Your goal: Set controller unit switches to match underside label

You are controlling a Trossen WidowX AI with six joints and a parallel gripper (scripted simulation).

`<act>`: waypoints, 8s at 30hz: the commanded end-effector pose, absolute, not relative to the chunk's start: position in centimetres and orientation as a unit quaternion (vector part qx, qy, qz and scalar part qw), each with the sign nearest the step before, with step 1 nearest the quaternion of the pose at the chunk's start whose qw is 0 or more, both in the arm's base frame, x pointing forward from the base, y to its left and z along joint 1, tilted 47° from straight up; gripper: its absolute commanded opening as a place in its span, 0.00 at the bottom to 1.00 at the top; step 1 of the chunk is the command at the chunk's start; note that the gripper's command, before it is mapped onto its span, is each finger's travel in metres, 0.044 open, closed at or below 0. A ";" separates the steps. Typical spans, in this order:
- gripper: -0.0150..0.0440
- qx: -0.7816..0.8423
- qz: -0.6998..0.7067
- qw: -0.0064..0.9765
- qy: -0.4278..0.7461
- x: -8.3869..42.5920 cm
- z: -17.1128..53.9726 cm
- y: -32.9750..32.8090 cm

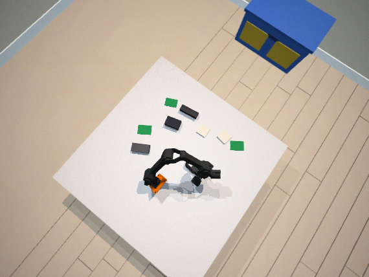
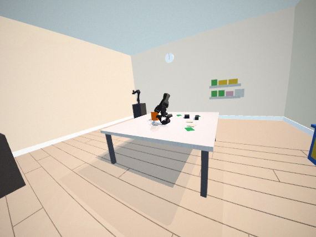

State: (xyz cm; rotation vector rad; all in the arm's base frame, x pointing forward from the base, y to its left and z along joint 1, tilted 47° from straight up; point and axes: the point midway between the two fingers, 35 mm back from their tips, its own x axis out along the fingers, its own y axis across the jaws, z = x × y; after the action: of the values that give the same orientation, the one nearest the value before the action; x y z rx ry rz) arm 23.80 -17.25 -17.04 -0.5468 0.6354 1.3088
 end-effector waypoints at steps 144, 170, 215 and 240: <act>1.00 -0.248 0.594 0.712 0.280 23.7 -15.2 -18.2; 0.81 -0.248 0.594 0.713 0.279 23.8 -16.2 -17.0; 0.82 -0.248 0.594 0.713 0.280 23.5 -13.7 -18.3; 0.82 -0.248 0.594 0.713 0.280 23.3 -11.8 -18.9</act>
State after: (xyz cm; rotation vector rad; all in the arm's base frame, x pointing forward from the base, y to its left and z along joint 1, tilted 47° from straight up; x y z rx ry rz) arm 23.23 -18.69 -12.37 -0.5363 0.6221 1.3171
